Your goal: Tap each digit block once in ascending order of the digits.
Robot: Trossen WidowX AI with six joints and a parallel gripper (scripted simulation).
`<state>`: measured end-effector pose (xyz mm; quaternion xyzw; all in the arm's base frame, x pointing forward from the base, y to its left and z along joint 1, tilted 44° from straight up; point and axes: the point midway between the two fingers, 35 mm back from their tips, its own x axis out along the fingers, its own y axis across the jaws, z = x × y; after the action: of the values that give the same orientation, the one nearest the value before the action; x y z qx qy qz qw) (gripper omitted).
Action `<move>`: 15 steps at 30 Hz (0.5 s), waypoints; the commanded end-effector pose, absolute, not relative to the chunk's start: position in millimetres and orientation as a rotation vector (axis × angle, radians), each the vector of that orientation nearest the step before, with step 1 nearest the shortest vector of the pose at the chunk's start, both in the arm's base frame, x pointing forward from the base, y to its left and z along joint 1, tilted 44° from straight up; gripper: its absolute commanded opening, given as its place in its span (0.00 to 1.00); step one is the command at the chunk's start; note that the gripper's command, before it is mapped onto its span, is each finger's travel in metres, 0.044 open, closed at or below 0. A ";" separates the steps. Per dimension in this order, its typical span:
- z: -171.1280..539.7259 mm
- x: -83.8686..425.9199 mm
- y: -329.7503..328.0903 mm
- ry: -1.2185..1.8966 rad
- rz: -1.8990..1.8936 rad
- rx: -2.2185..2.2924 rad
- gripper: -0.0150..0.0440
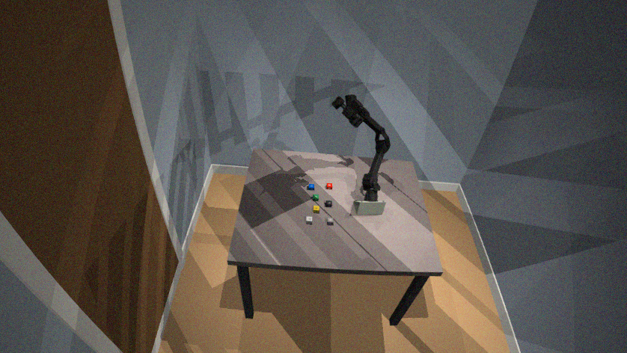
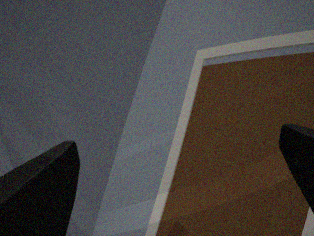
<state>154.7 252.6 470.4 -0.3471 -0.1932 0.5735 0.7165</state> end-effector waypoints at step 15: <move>201.4 239.3 84.8 1.230 -0.023 -0.582 0.93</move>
<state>247.3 143.2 233.7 -0.2546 0.4845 0.1813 0.8170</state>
